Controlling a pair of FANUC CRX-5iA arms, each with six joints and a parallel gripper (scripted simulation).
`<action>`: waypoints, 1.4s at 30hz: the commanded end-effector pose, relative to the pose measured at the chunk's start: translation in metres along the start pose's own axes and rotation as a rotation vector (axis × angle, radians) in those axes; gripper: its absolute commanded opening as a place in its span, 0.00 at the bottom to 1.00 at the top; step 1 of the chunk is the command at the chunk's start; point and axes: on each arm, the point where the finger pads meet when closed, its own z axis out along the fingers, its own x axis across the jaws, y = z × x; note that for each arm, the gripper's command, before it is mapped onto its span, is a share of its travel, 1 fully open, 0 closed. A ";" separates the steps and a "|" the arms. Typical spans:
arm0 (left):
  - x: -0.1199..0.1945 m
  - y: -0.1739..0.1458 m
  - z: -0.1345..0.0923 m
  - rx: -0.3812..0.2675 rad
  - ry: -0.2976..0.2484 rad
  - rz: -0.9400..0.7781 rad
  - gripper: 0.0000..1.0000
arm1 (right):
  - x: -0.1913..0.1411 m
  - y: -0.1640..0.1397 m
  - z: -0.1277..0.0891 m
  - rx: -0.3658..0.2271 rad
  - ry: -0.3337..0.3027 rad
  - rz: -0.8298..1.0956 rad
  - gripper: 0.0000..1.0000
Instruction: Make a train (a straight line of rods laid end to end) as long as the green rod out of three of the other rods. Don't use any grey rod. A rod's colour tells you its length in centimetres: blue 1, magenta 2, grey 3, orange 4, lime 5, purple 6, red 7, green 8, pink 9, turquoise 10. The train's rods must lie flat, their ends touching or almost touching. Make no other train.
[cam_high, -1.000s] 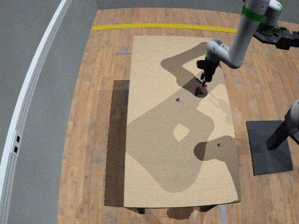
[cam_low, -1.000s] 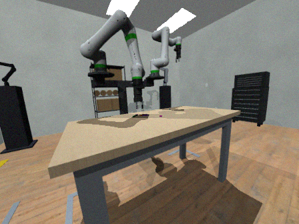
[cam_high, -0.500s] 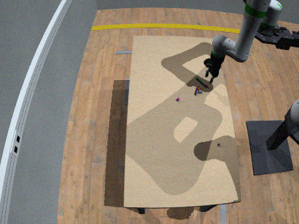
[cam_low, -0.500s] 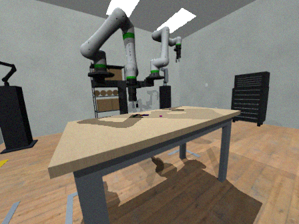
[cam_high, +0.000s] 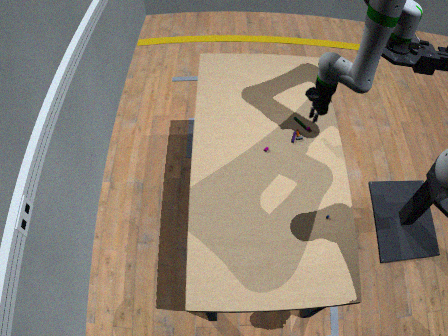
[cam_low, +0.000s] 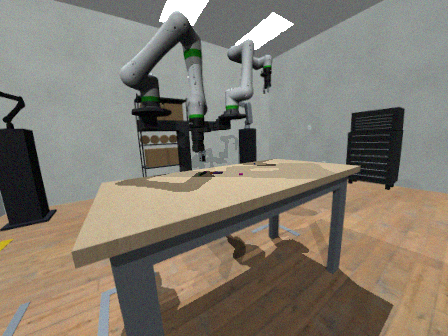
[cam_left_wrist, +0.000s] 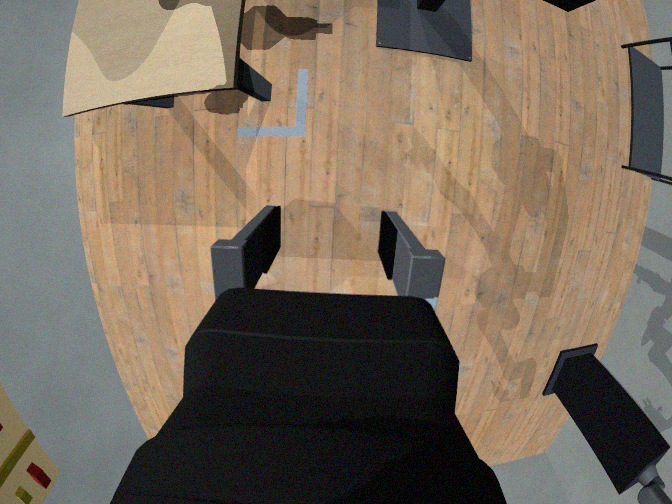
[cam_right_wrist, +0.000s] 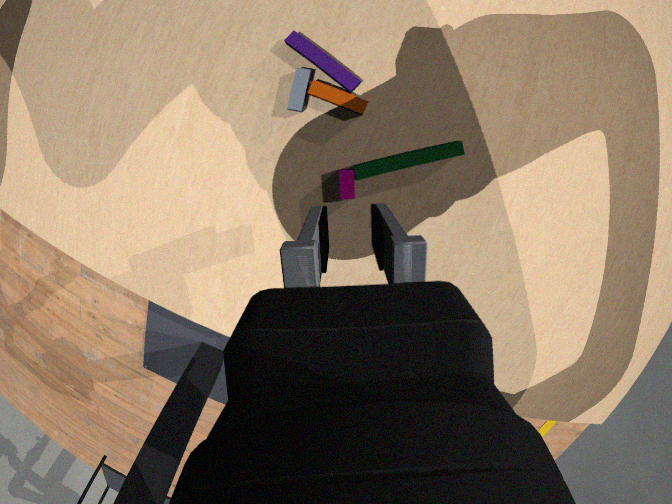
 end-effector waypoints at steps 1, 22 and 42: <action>0.000 0.000 -0.001 -0.002 0.000 0.000 1.00 | 0.000 -0.001 0.000 -0.006 -0.008 0.000 0.54; 0.000 0.000 -0.001 -0.002 0.000 0.000 1.00 | 0.000 -0.001 0.000 -0.006 -0.008 0.000 0.54; 0.000 0.000 -0.001 -0.002 0.000 0.000 1.00 | 0.000 -0.001 0.008 -0.007 -0.011 -0.001 0.54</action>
